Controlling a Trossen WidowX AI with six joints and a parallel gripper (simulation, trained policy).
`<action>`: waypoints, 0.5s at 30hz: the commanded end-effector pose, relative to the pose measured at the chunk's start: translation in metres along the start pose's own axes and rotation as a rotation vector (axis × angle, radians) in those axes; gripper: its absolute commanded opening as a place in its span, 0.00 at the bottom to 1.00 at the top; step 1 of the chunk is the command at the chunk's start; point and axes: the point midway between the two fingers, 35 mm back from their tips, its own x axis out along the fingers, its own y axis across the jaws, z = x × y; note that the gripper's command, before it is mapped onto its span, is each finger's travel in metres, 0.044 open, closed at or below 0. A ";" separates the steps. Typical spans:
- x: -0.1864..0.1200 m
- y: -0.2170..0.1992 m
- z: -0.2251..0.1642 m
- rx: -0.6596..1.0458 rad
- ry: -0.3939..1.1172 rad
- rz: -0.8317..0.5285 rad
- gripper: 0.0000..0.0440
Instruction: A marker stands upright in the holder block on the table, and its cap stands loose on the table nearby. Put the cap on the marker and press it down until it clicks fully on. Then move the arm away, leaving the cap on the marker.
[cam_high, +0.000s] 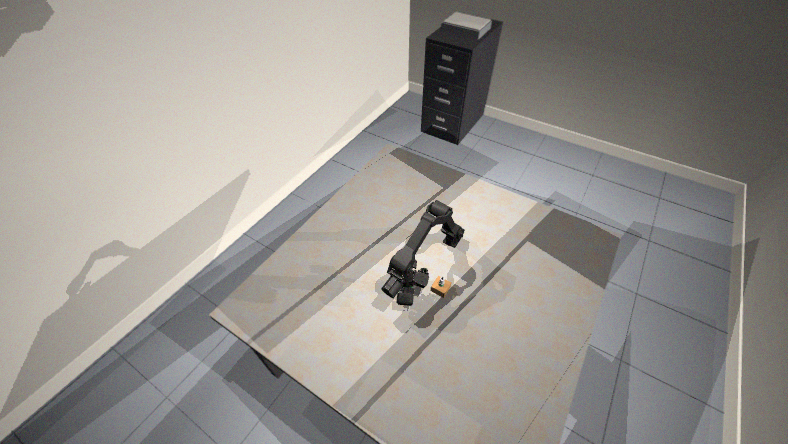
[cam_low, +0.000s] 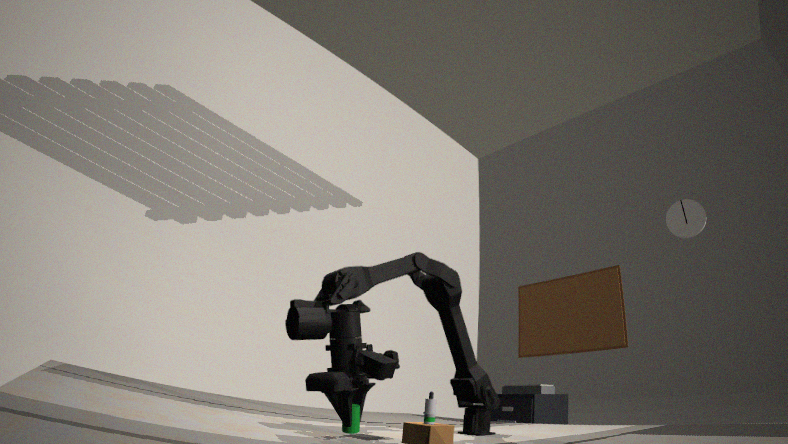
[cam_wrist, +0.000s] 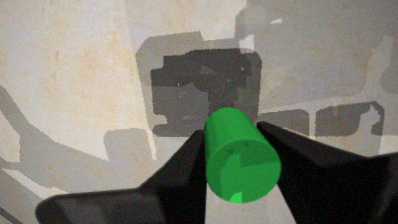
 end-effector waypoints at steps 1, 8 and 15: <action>-0.013 -0.001 0.002 -0.034 0.033 -0.027 0.14; -0.038 -0.003 0.009 -0.084 0.071 -0.077 0.16; -0.061 -0.003 0.027 -0.131 0.083 -0.104 0.14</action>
